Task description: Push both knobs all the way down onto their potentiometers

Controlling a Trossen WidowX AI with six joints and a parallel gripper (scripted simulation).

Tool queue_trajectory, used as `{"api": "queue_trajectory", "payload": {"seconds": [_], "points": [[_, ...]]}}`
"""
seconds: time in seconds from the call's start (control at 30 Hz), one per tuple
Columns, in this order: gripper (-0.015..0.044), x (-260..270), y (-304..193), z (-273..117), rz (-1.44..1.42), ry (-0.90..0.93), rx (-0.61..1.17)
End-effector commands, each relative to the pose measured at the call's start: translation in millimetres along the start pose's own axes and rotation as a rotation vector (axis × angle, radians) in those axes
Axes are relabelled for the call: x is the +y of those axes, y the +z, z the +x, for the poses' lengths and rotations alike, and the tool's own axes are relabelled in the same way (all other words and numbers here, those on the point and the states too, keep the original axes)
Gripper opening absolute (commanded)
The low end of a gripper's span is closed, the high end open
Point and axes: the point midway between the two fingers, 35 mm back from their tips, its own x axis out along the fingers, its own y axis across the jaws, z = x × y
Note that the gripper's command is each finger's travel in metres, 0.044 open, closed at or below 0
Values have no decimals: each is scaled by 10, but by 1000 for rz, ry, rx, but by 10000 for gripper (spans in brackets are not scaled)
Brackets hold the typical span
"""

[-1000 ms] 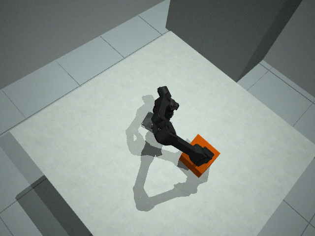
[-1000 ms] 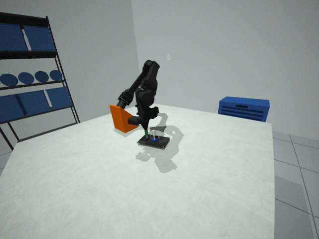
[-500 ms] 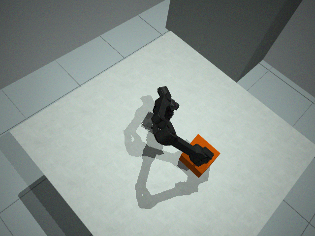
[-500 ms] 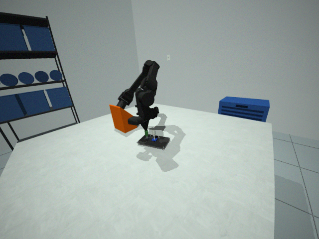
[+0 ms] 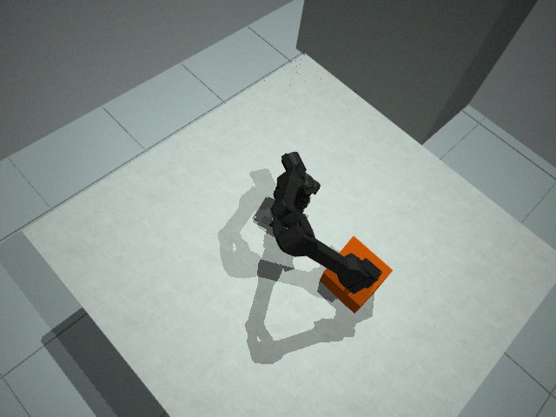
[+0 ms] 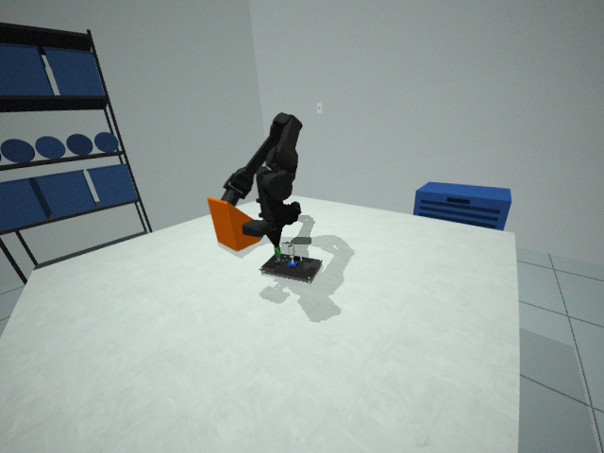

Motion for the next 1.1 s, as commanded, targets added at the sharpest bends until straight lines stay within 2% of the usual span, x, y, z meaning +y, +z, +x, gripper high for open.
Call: {"api": "queue_trajectory", "payload": {"seconds": [0.0, 1.07], "points": [[0, 14, 14, 103, -14, 5, 9], [0, 15, 13, 158, -14, 6, 9]]}}
